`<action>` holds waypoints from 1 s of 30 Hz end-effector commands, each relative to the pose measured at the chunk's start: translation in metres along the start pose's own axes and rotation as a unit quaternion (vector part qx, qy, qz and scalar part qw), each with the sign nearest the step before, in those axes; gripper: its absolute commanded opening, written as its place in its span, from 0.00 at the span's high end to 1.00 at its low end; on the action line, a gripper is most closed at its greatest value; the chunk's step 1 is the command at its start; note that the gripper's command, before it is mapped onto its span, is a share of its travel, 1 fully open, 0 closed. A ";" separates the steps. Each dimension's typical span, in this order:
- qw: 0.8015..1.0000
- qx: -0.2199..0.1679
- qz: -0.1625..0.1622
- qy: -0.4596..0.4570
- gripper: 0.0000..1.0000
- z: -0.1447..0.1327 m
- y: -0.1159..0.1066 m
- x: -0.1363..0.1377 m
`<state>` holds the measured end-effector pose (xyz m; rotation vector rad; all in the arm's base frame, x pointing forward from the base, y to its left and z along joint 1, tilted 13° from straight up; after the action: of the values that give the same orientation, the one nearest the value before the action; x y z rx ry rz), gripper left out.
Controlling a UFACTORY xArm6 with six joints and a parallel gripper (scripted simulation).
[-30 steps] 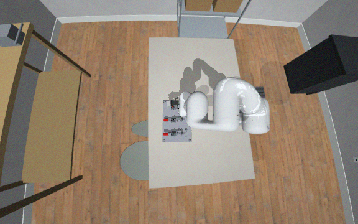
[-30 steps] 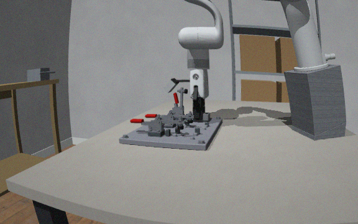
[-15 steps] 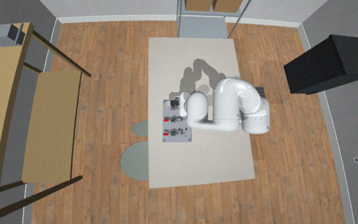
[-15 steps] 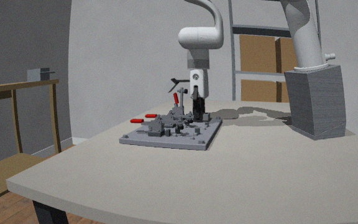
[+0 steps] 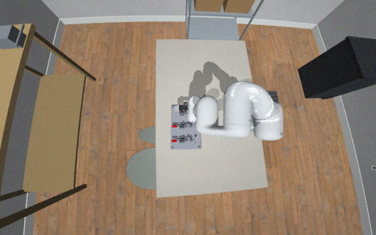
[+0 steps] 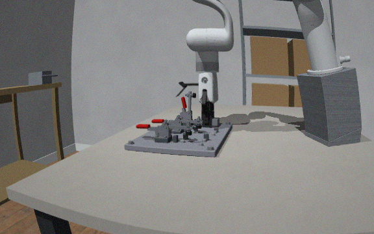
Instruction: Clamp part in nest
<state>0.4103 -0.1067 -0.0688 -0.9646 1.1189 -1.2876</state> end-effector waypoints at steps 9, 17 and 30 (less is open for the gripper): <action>1.000 0.001 0.000 0.000 1.00 0.001 -0.001 0.001; 1.000 0.001 0.000 0.000 0.00 0.001 -0.001 0.001; 1.000 0.001 0.000 0.000 0.00 0.001 -0.001 0.001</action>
<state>0.4104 -0.1070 -0.0687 -0.9646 1.1188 -1.2876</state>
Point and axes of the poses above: the point where the finger pads meet when closed, its own y axis out along the fingers, its own x axis across the jaws, z = x × y, the point moved 2 cm from there along -y, back along the fingers, and after that the axes turned 1 degree about -y, right-handed, at the moved point
